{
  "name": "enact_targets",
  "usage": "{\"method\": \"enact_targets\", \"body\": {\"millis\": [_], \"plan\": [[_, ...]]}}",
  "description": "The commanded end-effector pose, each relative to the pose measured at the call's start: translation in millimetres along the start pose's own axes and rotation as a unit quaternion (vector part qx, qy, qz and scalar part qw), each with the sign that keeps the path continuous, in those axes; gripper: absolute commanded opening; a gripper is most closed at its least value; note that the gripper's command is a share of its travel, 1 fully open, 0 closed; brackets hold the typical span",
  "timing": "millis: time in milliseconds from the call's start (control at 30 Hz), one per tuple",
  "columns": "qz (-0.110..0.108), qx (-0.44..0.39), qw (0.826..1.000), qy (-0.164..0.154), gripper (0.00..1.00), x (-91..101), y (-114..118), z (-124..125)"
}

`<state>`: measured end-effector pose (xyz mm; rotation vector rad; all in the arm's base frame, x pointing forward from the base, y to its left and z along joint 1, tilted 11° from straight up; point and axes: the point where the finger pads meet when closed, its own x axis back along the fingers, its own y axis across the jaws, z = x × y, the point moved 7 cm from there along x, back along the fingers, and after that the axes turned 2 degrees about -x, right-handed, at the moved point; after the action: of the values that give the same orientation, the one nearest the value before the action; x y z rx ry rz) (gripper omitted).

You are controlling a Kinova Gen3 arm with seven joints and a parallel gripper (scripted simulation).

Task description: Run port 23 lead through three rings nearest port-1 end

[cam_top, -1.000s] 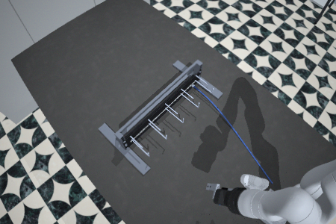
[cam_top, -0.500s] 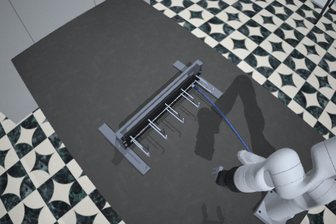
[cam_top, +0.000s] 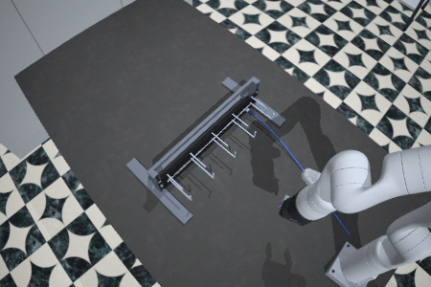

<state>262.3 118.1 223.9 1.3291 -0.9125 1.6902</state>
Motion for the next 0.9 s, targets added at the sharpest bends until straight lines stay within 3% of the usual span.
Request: {"method": "enact_targets", "body": {"millis": [0, 367, 867], "plan": [[-0.013, -0.017, 1.000, 0.005, 1.00, -3.5, -4, 14], [-0.050, -0.034, 0.998, 0.000, 1.00, -10.1, -9, 39], [-0.060, -0.038, 0.997, -0.003, 1.00, -11.9, -10, 46]]}}
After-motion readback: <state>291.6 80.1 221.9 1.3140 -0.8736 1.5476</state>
